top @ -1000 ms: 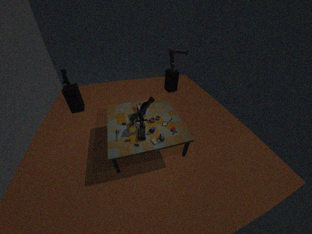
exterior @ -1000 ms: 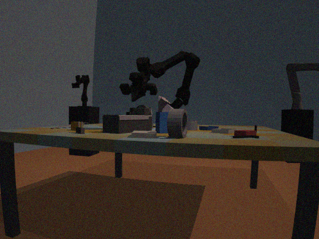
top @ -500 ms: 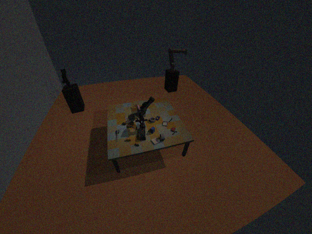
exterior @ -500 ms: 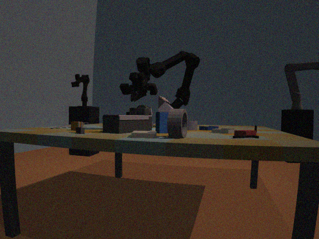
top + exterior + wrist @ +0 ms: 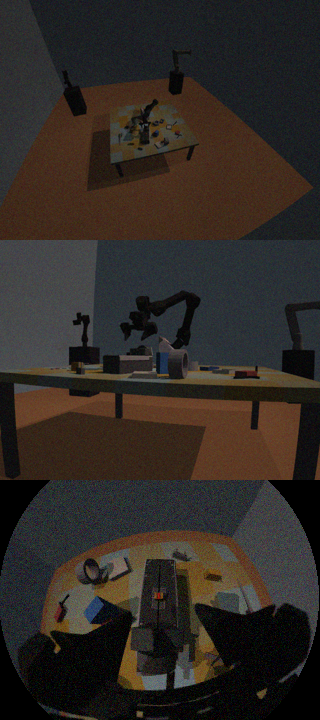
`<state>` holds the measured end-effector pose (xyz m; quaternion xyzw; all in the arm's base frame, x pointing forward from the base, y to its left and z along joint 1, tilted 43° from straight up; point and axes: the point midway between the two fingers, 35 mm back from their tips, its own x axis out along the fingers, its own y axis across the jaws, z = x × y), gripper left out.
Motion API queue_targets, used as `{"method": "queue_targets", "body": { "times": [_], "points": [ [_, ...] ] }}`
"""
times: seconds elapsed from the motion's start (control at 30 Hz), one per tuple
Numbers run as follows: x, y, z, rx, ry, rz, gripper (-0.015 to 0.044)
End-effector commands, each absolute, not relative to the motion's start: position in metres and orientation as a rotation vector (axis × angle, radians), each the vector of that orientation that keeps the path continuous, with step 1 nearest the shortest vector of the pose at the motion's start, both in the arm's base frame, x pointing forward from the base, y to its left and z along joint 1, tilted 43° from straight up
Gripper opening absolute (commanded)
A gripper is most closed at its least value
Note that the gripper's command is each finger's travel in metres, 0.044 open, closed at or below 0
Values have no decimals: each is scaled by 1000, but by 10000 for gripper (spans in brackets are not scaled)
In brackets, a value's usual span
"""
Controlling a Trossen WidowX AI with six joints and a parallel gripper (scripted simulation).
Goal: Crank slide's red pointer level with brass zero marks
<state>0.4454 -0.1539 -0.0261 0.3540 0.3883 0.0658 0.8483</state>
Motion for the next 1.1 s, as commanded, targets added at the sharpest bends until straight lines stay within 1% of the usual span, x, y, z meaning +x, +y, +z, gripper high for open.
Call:
{"method": "queue_targets", "body": {
  "times": [0.0,0.1,1.07],
  "points": [
    [446,-177,-1,737,801,139,440],
    [444,-186,10,737,800,139,440],
    [444,-186,10,737,800,139,440]
  ]
}}
